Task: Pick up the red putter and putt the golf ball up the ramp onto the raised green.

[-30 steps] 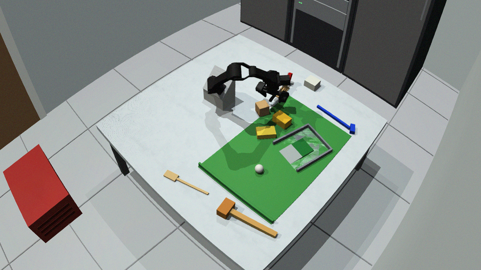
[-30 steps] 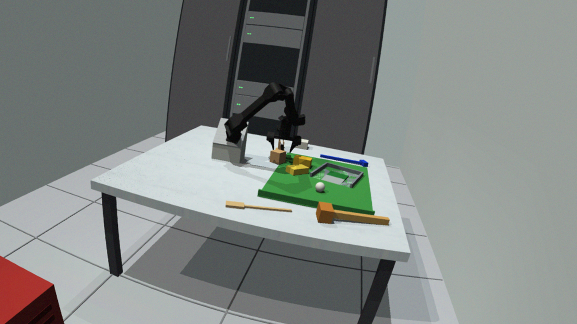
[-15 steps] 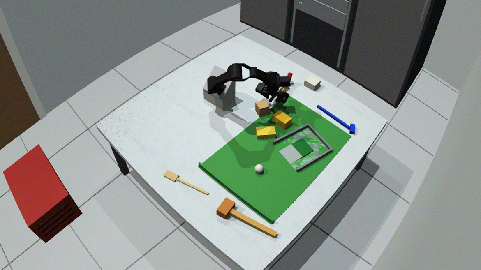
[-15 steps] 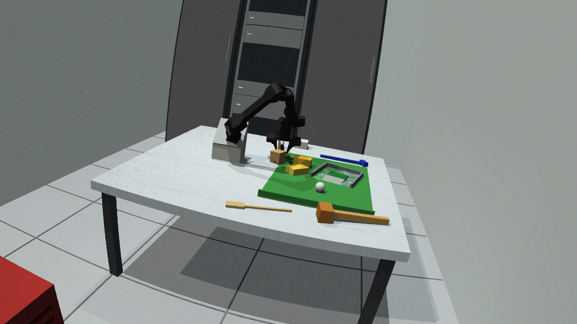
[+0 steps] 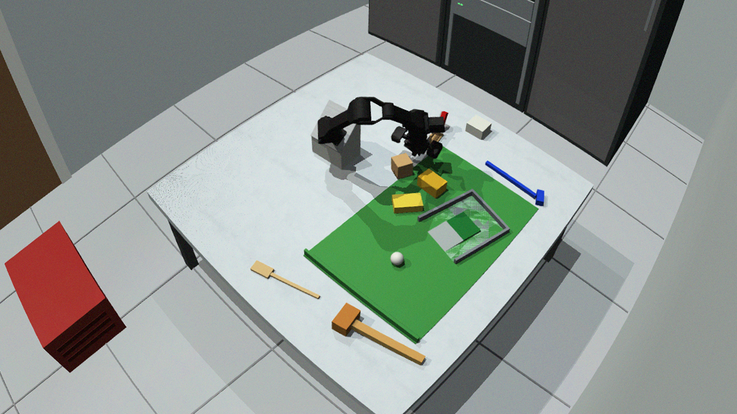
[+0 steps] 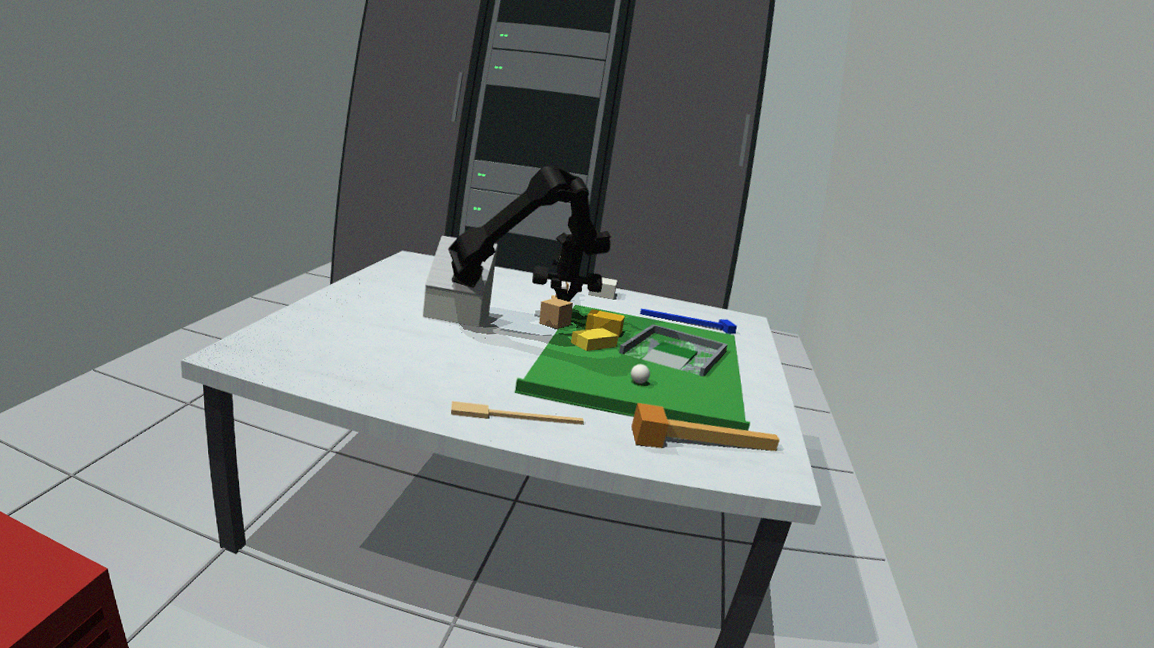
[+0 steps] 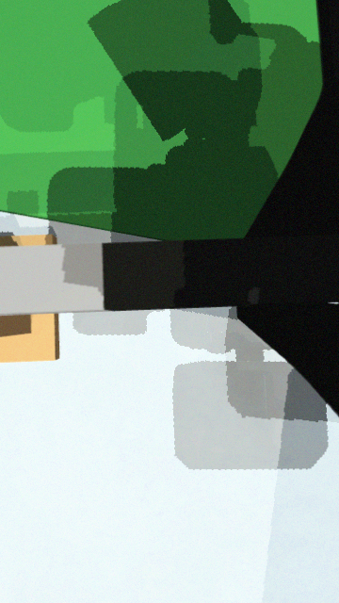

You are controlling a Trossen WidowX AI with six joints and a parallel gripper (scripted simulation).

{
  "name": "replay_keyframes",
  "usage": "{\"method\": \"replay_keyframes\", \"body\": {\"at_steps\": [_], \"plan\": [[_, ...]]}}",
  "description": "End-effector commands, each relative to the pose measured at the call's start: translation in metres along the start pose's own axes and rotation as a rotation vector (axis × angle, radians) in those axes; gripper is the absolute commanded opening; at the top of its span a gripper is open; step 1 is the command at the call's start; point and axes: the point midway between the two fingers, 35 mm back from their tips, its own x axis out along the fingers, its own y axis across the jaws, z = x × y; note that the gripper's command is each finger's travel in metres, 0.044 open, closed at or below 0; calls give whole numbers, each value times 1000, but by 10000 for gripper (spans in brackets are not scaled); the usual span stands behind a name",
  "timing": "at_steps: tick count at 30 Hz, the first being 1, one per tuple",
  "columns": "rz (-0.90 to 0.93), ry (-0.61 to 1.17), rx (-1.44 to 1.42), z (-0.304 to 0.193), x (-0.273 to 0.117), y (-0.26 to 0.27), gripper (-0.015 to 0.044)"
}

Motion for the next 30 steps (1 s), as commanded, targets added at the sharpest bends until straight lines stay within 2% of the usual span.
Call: {"method": "replay_keyframes", "body": {"at_steps": [1, 11, 17, 19, 30], "plan": [[-3, -3, 0, 4, -11, -2, 0], [-3, -7, -1, 26, -91, -1, 0], [-2, -6, -1, 27, -97, 0, 0], [-13, -2, 19, 21, -91, -4, 0], [-51, 4, 400, -49, -126, -32, 0]]}}
